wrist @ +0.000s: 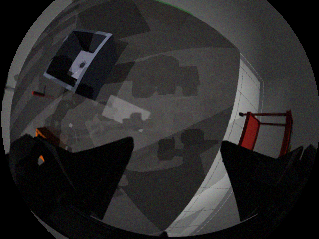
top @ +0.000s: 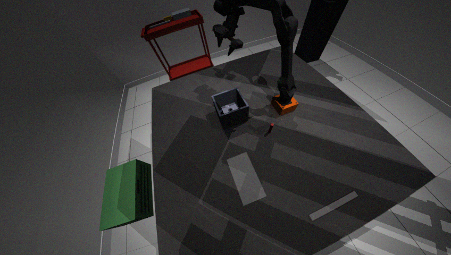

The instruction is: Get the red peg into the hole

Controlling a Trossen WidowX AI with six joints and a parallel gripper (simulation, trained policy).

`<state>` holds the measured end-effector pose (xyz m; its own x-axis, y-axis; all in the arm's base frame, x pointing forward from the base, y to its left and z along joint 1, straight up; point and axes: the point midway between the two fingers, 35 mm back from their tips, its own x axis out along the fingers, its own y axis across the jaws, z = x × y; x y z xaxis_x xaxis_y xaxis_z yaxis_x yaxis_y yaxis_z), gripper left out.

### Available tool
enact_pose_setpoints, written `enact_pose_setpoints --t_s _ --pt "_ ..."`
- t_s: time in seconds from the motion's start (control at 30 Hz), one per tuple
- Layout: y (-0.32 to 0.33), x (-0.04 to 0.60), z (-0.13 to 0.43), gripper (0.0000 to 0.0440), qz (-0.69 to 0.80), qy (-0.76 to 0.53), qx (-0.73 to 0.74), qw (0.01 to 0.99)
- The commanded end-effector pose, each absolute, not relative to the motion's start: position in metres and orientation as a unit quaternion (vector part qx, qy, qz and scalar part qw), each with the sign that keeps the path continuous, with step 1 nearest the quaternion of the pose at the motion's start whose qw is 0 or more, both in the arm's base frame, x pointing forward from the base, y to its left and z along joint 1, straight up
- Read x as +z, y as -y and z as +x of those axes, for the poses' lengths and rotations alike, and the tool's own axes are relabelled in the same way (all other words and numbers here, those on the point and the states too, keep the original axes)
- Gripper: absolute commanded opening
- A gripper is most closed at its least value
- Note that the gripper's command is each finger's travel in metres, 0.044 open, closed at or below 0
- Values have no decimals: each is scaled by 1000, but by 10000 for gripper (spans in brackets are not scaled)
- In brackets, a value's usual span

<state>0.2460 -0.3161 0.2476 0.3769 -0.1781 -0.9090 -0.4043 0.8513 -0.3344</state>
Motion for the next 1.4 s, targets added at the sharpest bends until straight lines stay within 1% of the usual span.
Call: enact_pose_setpoints --t_s 0.0,0.03,0.13,0.4,0.7,1.03,1.37 --pt "312 247 248 424 -260 -554 75 787" --pt "307 247 250 440 -255 -554 80 789" --pt "284 246 264 439 -228 -551 87 798" --pt "221 255 297 440 -142 -549 39 823" --pt "140 257 316 440 -18 -545 -7 838" --pt "51 249 309 439 126 -554 -42 822" --pt "-22 232 279 438 239 -586 -73 771"
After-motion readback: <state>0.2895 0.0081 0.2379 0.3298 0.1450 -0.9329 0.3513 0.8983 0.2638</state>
